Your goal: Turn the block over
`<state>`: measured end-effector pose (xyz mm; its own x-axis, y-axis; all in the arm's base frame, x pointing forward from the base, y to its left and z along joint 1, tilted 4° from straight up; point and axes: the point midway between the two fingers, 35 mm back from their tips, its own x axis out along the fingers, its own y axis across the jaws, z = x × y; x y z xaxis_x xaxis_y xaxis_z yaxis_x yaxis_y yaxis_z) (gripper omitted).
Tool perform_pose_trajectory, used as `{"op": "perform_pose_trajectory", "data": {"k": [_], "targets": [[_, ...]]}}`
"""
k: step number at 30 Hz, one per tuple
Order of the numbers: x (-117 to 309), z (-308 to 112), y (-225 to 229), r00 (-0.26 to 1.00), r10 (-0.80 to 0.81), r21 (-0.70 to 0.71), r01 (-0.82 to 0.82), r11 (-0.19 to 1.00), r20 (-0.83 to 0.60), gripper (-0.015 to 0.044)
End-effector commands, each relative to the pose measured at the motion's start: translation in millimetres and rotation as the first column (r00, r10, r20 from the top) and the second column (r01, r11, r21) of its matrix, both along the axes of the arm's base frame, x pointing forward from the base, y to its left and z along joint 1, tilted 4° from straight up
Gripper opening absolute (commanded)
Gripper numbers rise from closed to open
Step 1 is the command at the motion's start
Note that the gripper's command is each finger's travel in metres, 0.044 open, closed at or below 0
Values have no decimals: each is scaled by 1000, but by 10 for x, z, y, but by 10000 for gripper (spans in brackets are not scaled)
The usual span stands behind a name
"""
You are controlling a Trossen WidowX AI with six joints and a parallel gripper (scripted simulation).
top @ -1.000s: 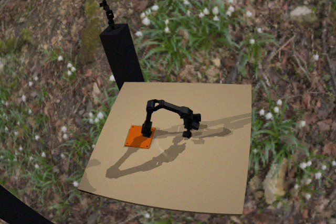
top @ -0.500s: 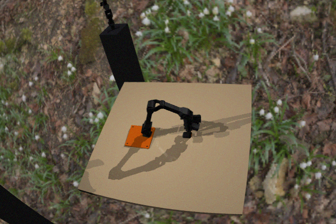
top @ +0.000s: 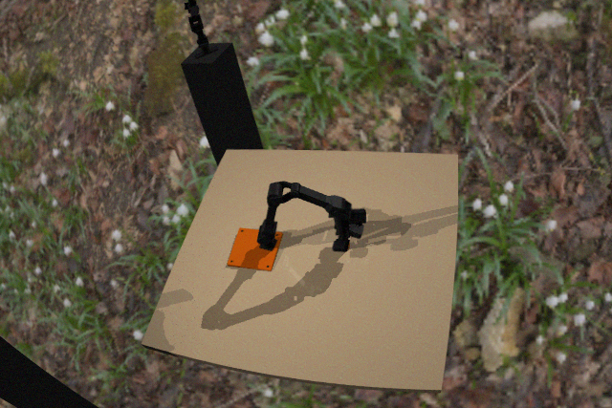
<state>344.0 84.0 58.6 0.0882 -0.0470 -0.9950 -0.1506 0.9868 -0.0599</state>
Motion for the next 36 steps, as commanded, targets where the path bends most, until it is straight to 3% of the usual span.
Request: {"op": "perform_pose_trajectory", "data": {"k": [1, 12, 36], "targets": [[1, 4, 6, 1000, 4, 4, -4, 1000, -1, 0], [-22, 289, 19, 1000, 5, 6, -5, 1000, 10, 0], [-18, 192, 20, 929, 17, 55, -40, 998, 370, 0]]}}
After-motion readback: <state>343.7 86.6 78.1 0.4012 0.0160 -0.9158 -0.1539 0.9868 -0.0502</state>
